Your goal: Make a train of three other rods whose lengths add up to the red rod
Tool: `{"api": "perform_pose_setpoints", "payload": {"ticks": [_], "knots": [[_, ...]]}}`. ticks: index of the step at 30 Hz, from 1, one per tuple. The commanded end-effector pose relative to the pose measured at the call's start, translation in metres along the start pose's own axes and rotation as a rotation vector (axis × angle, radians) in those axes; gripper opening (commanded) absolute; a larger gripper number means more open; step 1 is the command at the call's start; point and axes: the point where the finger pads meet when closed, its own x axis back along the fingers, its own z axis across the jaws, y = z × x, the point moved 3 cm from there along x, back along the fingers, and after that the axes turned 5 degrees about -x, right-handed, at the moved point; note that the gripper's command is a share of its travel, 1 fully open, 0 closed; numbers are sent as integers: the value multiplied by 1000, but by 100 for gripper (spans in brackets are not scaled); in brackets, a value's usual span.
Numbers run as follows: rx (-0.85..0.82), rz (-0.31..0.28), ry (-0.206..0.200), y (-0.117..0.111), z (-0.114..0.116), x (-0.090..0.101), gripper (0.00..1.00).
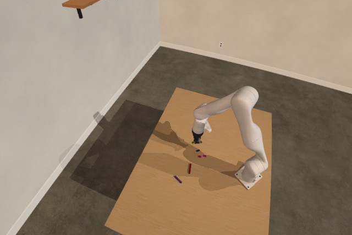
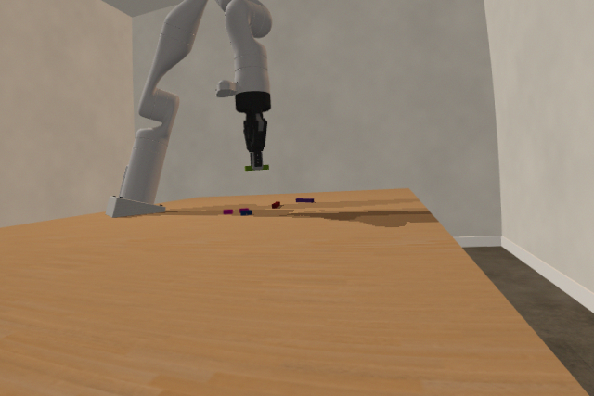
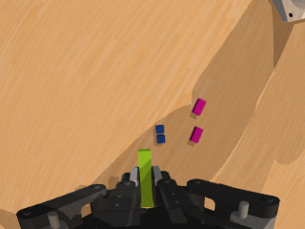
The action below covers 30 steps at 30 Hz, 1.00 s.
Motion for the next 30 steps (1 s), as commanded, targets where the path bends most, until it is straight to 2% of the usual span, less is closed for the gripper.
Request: {"api": "perform_pose_setpoints", "payload": {"ticks": [1, 22, 30], "knots": [[47, 3, -7, 11, 25, 5, 5], [47, 3, -7, 12, 25, 0, 5], [47, 3, -7, 12, 25, -27, 5]]}}
